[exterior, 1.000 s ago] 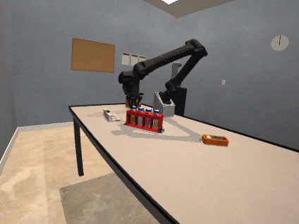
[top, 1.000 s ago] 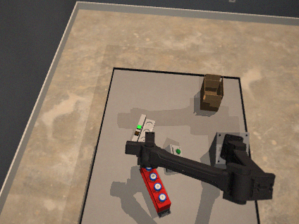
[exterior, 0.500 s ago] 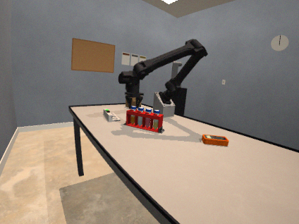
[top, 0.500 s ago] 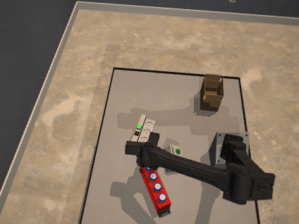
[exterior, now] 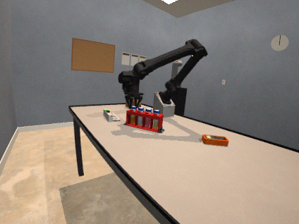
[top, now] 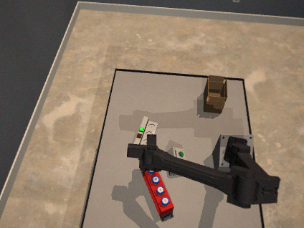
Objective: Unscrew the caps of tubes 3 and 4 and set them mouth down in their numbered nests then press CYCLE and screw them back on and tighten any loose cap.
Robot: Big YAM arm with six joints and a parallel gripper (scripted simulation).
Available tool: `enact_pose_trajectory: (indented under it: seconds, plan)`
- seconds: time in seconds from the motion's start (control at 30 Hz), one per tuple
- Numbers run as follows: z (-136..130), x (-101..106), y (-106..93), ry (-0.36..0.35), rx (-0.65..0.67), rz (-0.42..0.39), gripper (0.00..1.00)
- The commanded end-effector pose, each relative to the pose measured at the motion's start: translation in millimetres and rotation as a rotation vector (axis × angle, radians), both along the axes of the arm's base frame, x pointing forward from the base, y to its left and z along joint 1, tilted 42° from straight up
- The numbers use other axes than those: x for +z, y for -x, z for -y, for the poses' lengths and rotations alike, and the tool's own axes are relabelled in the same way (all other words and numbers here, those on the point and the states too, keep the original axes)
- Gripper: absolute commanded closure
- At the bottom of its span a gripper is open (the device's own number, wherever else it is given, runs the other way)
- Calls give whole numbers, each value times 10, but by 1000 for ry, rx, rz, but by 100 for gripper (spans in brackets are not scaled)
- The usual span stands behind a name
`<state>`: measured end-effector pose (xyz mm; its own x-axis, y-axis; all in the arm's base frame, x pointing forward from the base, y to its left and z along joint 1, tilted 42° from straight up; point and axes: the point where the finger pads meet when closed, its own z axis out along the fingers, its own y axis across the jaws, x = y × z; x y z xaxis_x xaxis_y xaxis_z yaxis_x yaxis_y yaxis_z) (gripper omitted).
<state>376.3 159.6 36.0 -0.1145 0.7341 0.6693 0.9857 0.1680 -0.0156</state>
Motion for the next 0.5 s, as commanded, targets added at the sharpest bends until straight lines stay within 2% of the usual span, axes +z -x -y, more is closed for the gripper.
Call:
enact_pose_trajectory:
  seconds: [0.0, 0.03, 0.2, 0.23, 0.27, 0.33, 0.37, 0.43, 0.47]
  plan:
    - [-6, 73, -101, -34, 184, 187, 51]
    - [-58, 111, -147, -43, 230, 221, 51]
    - [-6, 73, -102, -63, 370, 352, 51]
    - [-6, 73, -102, -63, 370, 352, 51]
    - [-57, 111, -147, -76, 437, 406, 51]
    - [-57, 111, -147, -76, 437, 406, 51]
    - [-56, 111, -148, -88, 511, 471, 51]
    - [-6, 73, -102, -91, 556, 517, 51]
    - [-58, 111, -147, -102, 602, 551, 51]
